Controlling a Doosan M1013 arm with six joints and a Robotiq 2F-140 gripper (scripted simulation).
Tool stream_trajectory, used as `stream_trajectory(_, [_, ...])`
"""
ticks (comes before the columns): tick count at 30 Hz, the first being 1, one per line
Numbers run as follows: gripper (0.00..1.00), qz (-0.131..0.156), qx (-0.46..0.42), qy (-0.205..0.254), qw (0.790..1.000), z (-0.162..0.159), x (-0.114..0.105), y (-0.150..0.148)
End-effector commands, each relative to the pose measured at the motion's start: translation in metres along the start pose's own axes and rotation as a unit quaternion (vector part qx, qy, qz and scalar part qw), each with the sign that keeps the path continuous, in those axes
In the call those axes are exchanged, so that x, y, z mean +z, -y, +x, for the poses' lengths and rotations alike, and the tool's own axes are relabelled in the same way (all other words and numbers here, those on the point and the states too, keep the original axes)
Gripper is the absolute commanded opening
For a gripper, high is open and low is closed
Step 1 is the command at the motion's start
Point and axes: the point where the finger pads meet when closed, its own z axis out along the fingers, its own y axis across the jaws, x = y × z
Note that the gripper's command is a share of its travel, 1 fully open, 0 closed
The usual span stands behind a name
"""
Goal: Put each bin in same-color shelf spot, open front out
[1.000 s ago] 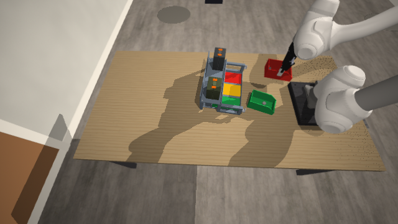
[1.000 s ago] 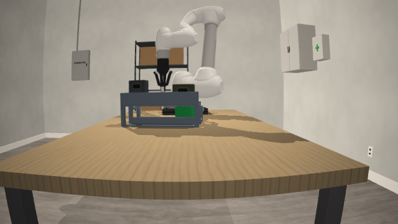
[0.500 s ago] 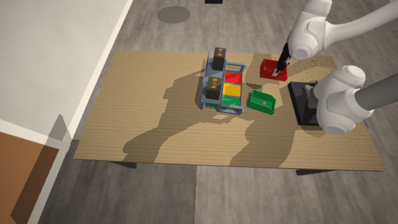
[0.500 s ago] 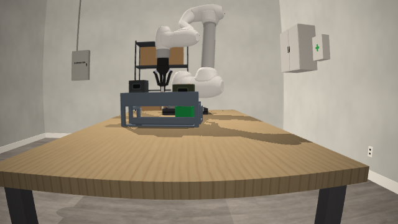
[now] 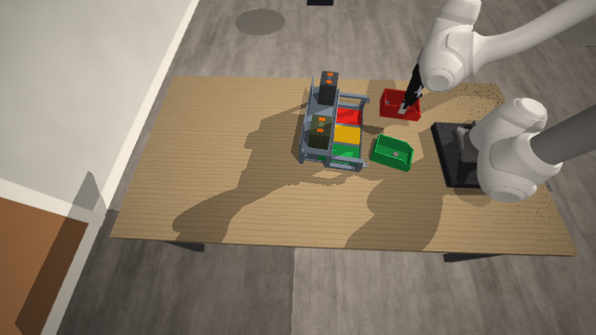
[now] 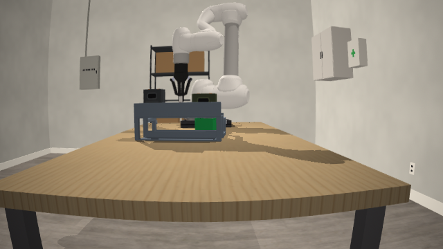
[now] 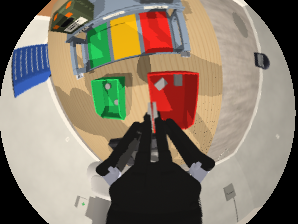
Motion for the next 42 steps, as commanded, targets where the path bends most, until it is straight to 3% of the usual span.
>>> stream_trajectory(1, [0.1, 0.0, -0.001, 0.0, 1.0, 0.004, 0.0, 0.001])
stream_trajectory(32, [0.1, 0.0, -0.003, 0.0, 1.0, 0.013, 0.005, 0.002])
stream_trajectory(42, [0.1, 0.0, -0.003, 0.0, 1.0, 0.032, 0.03, 0.002])
